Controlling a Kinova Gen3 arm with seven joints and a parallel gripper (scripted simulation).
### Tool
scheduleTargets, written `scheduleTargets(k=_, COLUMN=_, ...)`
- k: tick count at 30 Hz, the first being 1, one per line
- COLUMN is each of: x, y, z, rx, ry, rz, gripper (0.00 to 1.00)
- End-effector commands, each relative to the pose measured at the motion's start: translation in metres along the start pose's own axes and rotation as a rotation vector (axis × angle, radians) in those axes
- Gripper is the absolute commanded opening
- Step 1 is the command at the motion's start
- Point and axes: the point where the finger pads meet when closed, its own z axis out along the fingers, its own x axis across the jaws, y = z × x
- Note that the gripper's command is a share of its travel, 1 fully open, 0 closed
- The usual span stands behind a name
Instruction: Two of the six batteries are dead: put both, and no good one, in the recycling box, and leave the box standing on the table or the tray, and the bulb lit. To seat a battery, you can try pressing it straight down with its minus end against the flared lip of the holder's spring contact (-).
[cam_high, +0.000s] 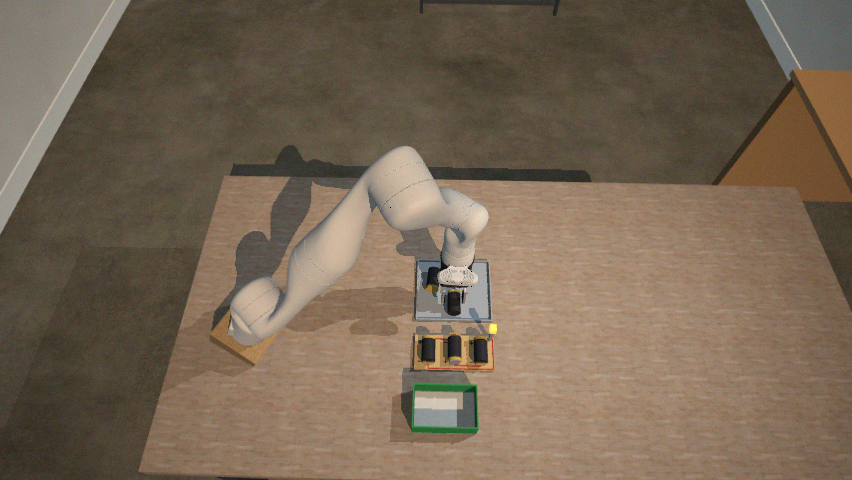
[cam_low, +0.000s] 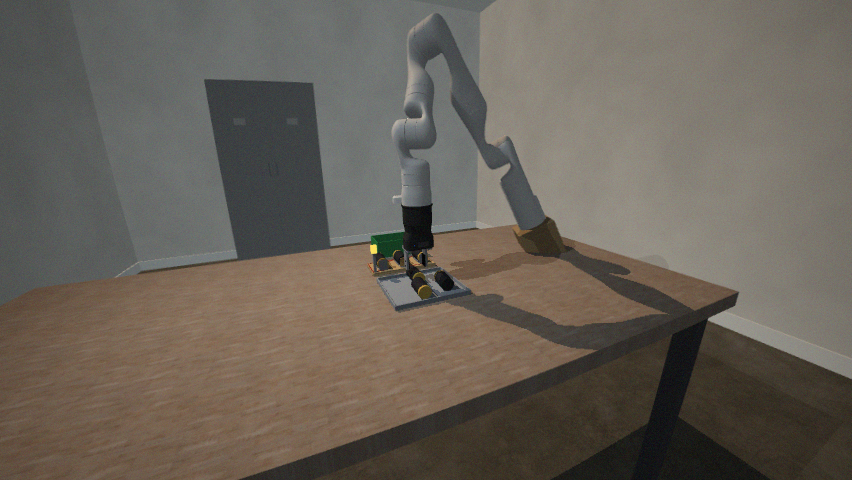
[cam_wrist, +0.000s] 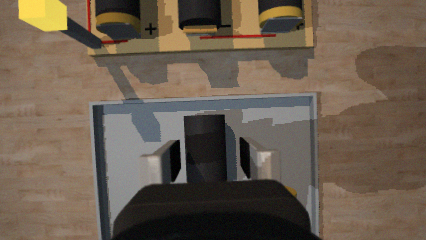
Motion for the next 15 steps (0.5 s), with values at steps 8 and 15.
scheduleTargets(k=8, x=-0.004, y=0.003, z=-0.034, rx=-0.012, ry=-0.012, rz=0.001, gripper=0.90)
scheduleTargets(k=15, x=-0.004, y=0.003, z=-0.035, rx=-0.012, ry=-0.012, rz=0.001, gripper=0.90)
